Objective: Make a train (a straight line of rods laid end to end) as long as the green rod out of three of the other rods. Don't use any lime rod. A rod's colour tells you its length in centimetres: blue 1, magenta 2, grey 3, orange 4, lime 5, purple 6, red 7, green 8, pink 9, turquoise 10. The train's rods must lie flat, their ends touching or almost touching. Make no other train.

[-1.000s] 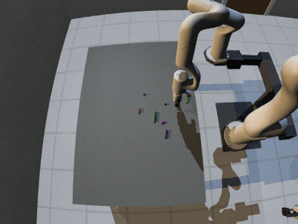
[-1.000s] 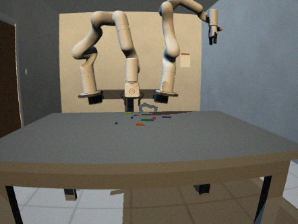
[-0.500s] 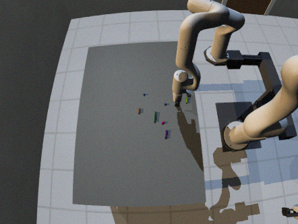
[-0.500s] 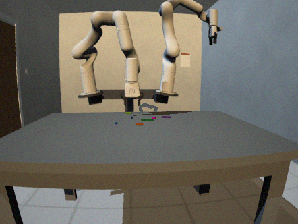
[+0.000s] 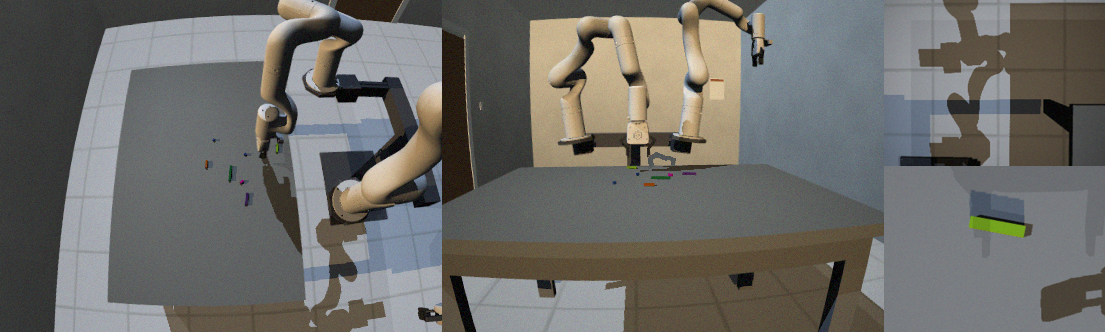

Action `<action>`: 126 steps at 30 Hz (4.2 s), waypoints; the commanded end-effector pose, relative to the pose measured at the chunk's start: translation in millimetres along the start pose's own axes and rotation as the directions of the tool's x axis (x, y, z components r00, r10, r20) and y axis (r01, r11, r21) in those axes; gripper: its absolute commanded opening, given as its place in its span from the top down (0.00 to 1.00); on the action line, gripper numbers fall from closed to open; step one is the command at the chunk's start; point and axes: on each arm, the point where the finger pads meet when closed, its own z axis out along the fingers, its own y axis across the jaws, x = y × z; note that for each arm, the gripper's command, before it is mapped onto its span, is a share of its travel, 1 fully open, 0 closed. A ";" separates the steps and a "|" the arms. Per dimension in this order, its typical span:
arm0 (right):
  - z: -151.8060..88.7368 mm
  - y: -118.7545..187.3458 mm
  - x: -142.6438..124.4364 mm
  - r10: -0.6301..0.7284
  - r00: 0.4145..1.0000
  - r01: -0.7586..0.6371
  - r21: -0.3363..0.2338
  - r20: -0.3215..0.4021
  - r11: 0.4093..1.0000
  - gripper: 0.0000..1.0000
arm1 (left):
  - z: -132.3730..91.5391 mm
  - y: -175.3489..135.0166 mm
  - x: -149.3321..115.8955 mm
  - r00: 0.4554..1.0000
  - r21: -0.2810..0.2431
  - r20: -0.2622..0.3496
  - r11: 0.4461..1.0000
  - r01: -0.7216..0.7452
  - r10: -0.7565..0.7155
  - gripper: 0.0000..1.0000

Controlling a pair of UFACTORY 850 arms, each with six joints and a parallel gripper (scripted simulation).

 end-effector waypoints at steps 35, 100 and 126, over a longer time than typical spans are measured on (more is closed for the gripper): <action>-0.9 0.8 -0.8 0.000 1.000 0.000 -0.002 0.001 1.000 0.00 | -0.7 0.0 0.3 1.000 0.000 -0.002 1.000 0.000 0.000 0.00; -9.1 -3.1 -75.5 -0.650 0.760 0.650 0.002 0.004 0.760 0.74 | -0.7 0.0 0.3 1.000 0.000 -0.002 1.000 0.000 0.000 0.00; -4.7 -3.0 -75.6 -0.650 0.760 0.650 0.001 0.003 0.760 0.74 | -0.7 0.0 0.3 1.000 0.000 -0.002 1.000 0.000 0.000 0.00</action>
